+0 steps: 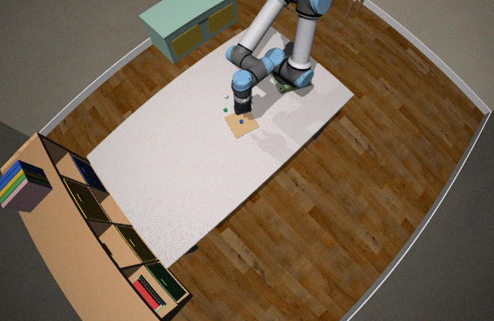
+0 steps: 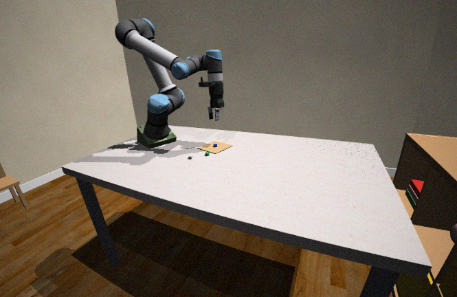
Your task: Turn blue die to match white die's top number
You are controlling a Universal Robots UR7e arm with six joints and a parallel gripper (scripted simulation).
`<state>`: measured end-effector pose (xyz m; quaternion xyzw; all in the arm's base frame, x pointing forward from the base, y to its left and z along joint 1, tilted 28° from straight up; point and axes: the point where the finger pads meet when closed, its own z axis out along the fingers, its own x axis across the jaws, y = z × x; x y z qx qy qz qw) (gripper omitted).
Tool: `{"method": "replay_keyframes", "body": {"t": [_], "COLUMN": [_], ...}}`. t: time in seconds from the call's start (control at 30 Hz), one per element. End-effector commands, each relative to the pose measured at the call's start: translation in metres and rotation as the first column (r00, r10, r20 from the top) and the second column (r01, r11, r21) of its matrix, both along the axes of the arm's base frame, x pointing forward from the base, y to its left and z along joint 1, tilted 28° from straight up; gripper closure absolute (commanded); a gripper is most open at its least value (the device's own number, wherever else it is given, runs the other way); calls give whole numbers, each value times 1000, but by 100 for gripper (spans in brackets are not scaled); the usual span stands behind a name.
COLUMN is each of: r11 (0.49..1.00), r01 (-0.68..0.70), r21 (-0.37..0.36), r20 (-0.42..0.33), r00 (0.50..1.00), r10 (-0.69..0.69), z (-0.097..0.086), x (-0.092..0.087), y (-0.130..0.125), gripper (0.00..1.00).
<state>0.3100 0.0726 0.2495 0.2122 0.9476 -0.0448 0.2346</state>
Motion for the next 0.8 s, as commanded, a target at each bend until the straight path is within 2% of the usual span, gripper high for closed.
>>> {"method": "replay_keyframes", "body": {"t": [0.0,0.2,0.77], "r11": [1000,1000,1000], "r01": [1,1,1], "r21": [0,0,0], "r20": [2,2,2], "r00": [1000,1000,1000], "r10": [-1,-1,-1], "z": [18,24,24], "x": [-8,-11,-11], "y": [4,5,5], "gripper": [0,0,0]}}
